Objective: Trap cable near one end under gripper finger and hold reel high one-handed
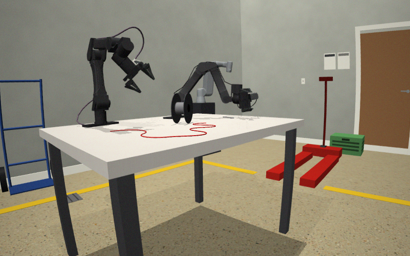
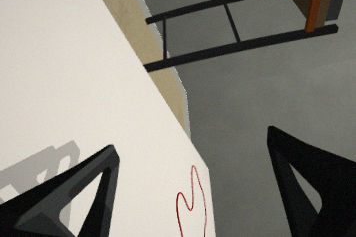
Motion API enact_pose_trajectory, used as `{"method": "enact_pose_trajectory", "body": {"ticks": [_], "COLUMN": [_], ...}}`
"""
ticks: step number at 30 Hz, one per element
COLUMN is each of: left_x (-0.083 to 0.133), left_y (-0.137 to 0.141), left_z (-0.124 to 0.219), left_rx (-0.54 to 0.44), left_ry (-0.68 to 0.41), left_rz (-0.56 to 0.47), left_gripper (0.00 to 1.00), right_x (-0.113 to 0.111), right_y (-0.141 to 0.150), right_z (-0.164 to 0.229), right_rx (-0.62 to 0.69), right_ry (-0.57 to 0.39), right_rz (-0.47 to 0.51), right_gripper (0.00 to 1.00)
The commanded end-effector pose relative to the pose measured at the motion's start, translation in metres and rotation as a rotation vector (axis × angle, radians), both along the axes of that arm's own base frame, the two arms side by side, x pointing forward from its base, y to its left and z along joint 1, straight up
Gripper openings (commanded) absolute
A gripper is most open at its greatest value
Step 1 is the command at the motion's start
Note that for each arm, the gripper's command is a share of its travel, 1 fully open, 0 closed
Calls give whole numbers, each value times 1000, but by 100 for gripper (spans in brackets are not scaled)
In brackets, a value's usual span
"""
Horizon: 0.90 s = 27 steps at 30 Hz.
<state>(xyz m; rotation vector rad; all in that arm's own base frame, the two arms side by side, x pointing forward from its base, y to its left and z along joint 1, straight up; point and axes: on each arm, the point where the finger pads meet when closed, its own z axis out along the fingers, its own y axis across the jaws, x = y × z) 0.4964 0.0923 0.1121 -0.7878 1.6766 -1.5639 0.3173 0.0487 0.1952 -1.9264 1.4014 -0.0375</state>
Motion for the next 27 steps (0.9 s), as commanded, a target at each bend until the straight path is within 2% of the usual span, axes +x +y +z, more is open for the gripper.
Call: {"method": "enact_pose_trajectory", "body": {"ticks": [1,17,18,21,27], "left_x": [1,1,-5,-2,-2], "left_y": [0,0,-3,-1,-1], "left_z": [5,5,-20,-14,-12], "left_rx": [8,8,-30,-20,-19], "left_ry": [-14,-14,53,36,33], "left_rz": [0,0,0,0,0], "left_gripper": [100,100,100,100,100], "right_x": [1,1,-6,-4,-4], "right_y": [0,0,0,2,2], "right_z": [3,3,-16,-4,-3], "right_rx": [-1,-1,7,9,9], "right_ry": [-11,-11,58,18,15], "right_rz": [0,0,-1,2,3], "right_gripper": [100,100,100,100,100]}}
